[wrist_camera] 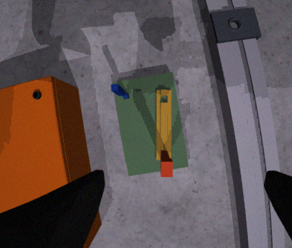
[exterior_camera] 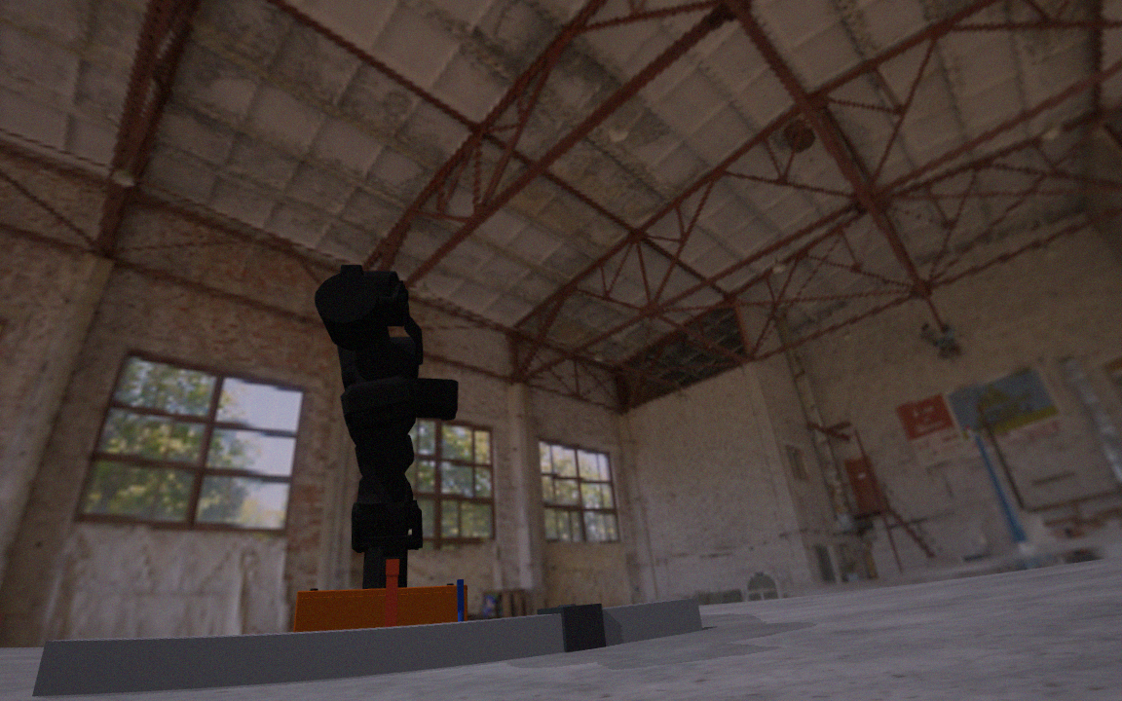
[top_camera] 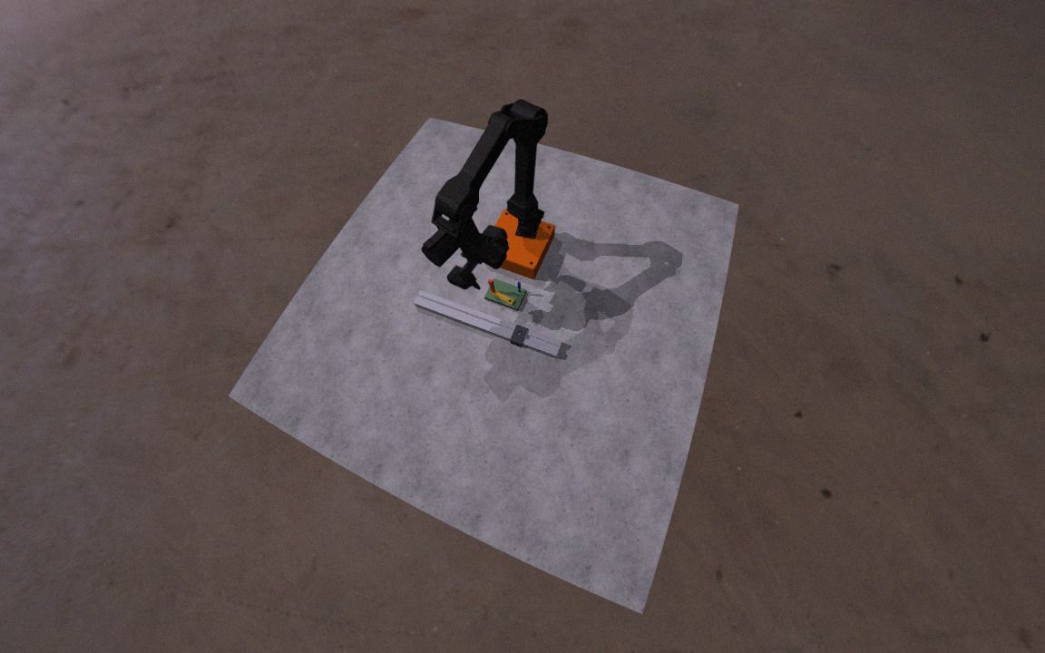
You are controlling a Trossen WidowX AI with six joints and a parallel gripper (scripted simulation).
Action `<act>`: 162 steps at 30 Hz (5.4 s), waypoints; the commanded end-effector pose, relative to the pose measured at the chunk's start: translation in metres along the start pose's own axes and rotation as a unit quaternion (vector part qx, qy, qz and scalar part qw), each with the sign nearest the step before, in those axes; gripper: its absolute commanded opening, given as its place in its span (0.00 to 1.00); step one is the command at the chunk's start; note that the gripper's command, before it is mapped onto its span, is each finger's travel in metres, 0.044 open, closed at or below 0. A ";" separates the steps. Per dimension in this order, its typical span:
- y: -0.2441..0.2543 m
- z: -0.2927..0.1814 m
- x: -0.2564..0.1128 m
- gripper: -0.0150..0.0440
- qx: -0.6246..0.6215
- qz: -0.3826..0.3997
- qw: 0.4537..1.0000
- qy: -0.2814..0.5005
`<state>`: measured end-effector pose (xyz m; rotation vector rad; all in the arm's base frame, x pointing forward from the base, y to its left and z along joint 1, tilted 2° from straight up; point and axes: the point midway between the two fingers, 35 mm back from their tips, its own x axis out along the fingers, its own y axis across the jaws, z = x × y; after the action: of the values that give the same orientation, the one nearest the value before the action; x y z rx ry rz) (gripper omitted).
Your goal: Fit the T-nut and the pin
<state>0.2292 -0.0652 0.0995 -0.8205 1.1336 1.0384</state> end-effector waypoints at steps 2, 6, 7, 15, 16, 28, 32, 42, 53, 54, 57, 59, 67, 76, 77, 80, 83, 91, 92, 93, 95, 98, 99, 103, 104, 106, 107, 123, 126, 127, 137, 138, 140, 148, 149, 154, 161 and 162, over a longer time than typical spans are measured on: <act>0.006 -0.005 0.031 1.00 0.003 0.008 1.000 -0.003; 0.008 -0.004 0.033 1.00 0.003 0.009 1.000 -0.003; 0.008 -0.004 0.033 1.00 0.003 0.009 1.000 -0.003; 0.007 -0.008 0.045 1.00 0.003 0.009 1.000 -0.003; 0.007 -0.008 0.047 1.00 0.003 0.009 1.000 -0.003; 0.007 -0.013 0.065 1.00 0.003 0.009 1.000 -0.003; 0.008 -0.015 0.072 1.00 0.003 0.009 1.000 -0.003; 0.009 -0.018 0.081 0.91 0.003 0.009 1.000 -0.003; 0.009 -0.018 0.081 0.42 0.003 0.009 1.000 -0.003; 0.009 -0.018 0.081 0.38 0.003 0.009 1.000 -0.003; 0.009 -0.018 0.081 0.24 0.003 0.009 1.000 -0.003; 0.009 -0.018 0.081 0.15 0.003 0.009 1.000 -0.003; 0.009 -0.018 0.081 0.00 0.003 0.009 1.000 -0.003; 0.006 -0.015 0.069 0.00 0.003 0.009 1.000 -0.003; 0.006 -0.015 0.067 0.00 0.003 0.009 1.000 -0.003; 0.005 -0.013 0.063 0.00 0.003 0.008 1.000 -0.003; 0.005 -0.012 0.058 0.00 0.003 0.008 1.000 -0.003; 0.003 -0.009 0.046 0.00 0.003 0.008 1.000 -0.003; 0.003 -0.009 0.045 0.00 0.003 0.008 1.000 -0.003; 0.003 -0.009 0.043 0.00 0.003 0.008 1.000 -0.003; 0.002 -0.008 0.040 0.00 0.003 0.008 1.000 -0.003; 0.002 -0.007 0.036 0.00 0.003 0.008 1.000 -0.003; 0.002 -0.006 0.034 0.00 0.003 0.008 1.000 -0.003; 0.001 -0.005 0.028 0.00 0.003 0.008 1.000 -0.003; 0.001 -0.005 0.026 0.00 0.003 0.008 1.000 -0.003; 0.001 -0.004 0.023 0.00 0.003 0.008 1.000 -0.003; 0.001 -0.003 0.021 0.00 0.003 0.008 1.000 -0.003; 0.000 0.003 -0.004 0.00 0.003 0.008 1.000 -0.003; 0.000 0.003 -0.007 0.00 0.003 0.008 1.000 -0.003; 0.000 0.003 -0.007 0.00 0.003 0.008 1.000 -0.003; -0.013 -0.004 -0.012 0.00 -0.004 0.009 1.000 -0.002; -0.014 -0.005 -0.013 0.00 -0.005 0.009 1.000 -0.001; -0.017 -0.006 -0.014 0.00 -0.007 0.010 1.000 -0.001; -0.027 -0.013 -0.018 0.00 -0.013 0.011 1.000 0.000; -0.029 -0.014 -0.019 0.00 -0.014 0.011 1.000 0.000; -0.035 -0.018 -0.021 0.00 -0.018 0.012 1.000 0.001; -0.044 -0.025 -0.025 0.00 -0.024 0.013 1.000 0.001; -0.046 -0.026 -0.025 0.00 -0.024 0.013 1.000 0.002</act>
<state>0.2597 -0.1036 0.1188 -0.8461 1.1229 1.0799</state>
